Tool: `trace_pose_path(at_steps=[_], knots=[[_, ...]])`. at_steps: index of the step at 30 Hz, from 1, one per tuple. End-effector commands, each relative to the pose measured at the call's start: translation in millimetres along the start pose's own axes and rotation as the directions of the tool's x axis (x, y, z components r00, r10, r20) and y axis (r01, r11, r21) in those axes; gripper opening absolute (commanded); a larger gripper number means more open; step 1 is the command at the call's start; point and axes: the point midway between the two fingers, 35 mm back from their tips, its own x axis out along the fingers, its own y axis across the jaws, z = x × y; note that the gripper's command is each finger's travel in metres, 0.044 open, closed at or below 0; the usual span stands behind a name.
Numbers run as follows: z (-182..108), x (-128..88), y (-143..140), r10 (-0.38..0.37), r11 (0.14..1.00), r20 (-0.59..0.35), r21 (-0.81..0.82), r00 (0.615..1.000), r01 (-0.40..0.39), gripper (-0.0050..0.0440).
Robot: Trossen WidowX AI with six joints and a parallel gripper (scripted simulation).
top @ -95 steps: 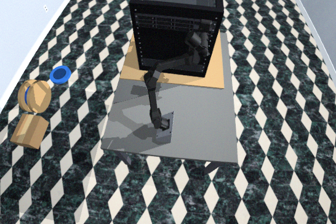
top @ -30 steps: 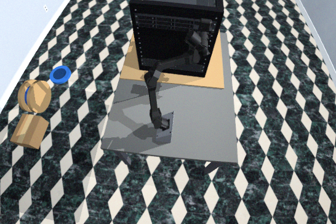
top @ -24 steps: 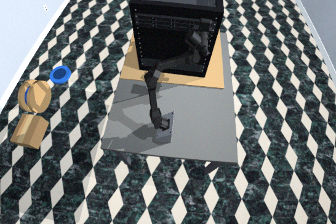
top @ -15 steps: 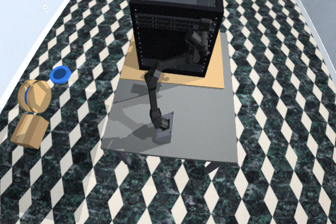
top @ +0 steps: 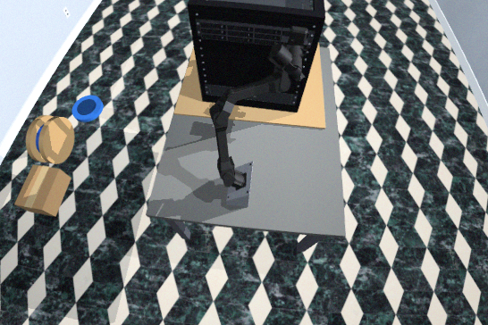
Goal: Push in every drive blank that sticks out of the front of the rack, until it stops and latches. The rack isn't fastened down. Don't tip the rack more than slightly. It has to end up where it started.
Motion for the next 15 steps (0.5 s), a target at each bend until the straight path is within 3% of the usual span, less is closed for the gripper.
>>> trace_pose_path(at_steps=[1, 15], knots=[[8.8, 0.2, -10.6, -0.014, 1.0, 0.01, -0.025, 1.0, 0.015, -0.005], [8.9, 3.2, -10.7, -0.014, 1.0, 0.01, -0.025, 1.0, 0.015, -0.005]])
